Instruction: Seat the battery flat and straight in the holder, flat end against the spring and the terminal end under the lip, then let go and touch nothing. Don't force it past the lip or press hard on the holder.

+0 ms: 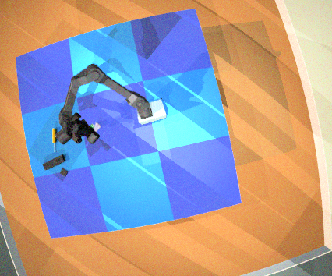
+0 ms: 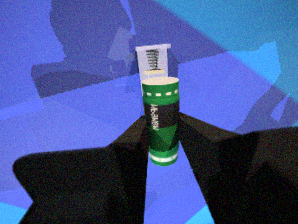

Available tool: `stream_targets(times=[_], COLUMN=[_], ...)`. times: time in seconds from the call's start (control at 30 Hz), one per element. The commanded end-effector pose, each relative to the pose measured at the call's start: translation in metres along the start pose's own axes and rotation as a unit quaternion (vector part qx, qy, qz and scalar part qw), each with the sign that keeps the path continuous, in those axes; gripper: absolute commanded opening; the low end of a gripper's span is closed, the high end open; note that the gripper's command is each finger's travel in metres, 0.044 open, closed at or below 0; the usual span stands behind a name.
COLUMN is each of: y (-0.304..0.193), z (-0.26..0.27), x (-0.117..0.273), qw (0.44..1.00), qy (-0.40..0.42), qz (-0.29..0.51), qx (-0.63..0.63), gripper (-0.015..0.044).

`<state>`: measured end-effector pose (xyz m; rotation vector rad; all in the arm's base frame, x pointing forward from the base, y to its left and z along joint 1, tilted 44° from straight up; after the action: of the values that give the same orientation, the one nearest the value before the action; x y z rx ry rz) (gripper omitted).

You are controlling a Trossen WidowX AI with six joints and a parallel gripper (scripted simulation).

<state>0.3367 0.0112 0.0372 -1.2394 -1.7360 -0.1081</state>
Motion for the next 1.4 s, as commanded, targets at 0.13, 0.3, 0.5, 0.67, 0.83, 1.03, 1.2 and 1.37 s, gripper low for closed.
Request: stream_targets(times=[0.13, 0.3, 0.5, 0.67, 0.83, 1.03, 1.2, 1.37], y=[0.003, 0.003, 0.002, 0.001, 0.002, 0.004, 0.006, 0.008], z=[-0.002, -0.002, -0.002, -0.003, -0.003, -0.003, -0.004, -0.004], x=[-0.006, -0.018, -0.033, -0.039, -0.040, -0.043, -0.045, -0.047], qw=[1.000, 0.998, 0.994, 0.992, 0.991, 0.989, 0.986, 0.984], qy=[0.005, 0.013, 0.023, 0.029, 0.031, 0.035, 0.038, 0.040], qz=[0.023, 0.061, 0.106, 0.124, 0.130, 0.147, 0.160, 0.174], qx=[0.009, 0.005, 0.001, -0.001, 0.001, 0.007, 0.012, 0.018], gripper=[0.0082, 0.0082, 0.0082, 0.0082, 0.0082, 0.0082, 0.0082, 0.0082])
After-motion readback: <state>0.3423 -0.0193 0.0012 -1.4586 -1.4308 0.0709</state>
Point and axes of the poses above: the point midway between the two fingers, 35 mm back from their tips, its own x axis back along the fingers, its own z axis across the jaws, y = z × x, the point moved 2 cm from there along x, back along the fingers, and after that the axes turned 10 degrees about x, right-handed, at the moved point
